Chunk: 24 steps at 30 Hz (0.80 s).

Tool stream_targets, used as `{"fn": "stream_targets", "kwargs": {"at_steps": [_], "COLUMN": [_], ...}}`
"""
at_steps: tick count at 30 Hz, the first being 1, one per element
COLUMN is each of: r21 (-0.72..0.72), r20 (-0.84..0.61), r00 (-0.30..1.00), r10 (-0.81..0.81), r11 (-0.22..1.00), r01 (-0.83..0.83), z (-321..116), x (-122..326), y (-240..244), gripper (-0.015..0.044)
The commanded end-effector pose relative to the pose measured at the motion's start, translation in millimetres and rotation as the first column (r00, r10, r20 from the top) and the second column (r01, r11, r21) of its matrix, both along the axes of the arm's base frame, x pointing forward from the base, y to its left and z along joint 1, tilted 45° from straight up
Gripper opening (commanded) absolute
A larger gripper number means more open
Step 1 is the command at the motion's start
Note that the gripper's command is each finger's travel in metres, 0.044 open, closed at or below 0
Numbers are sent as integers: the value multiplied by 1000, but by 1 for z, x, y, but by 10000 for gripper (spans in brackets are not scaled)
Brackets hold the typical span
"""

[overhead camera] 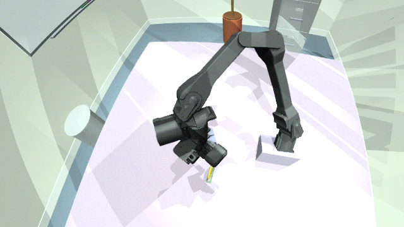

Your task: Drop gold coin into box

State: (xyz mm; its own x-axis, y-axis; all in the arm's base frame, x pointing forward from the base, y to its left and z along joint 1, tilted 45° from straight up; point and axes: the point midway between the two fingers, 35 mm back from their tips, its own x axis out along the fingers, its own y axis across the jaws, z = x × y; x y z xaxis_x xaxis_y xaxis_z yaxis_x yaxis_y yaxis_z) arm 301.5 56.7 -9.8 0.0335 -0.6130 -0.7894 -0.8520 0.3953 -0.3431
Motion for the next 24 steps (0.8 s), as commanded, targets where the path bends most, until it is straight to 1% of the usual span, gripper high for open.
{"fn": "stream_targets", "kwargs": {"at_steps": [1, 3, 12, 16, 24], "r21": [-39, -43, -43, -44, -45], "r20": [-316, -369, -369, -369, -369], "r00": [920, 891, 890, 891, 891], "r10": [232, 266, 266, 266, 266], "r11": [965, 952, 952, 952, 952], "r01": [-257, -302, -303, -303, -303], "z": [-29, -33, -33, -57, -67], "x": [-38, -46, -44, -42, -43], "y": [46, 53, 53, 32, 23], "gripper": [161, 161, 161, 161, 161]}}
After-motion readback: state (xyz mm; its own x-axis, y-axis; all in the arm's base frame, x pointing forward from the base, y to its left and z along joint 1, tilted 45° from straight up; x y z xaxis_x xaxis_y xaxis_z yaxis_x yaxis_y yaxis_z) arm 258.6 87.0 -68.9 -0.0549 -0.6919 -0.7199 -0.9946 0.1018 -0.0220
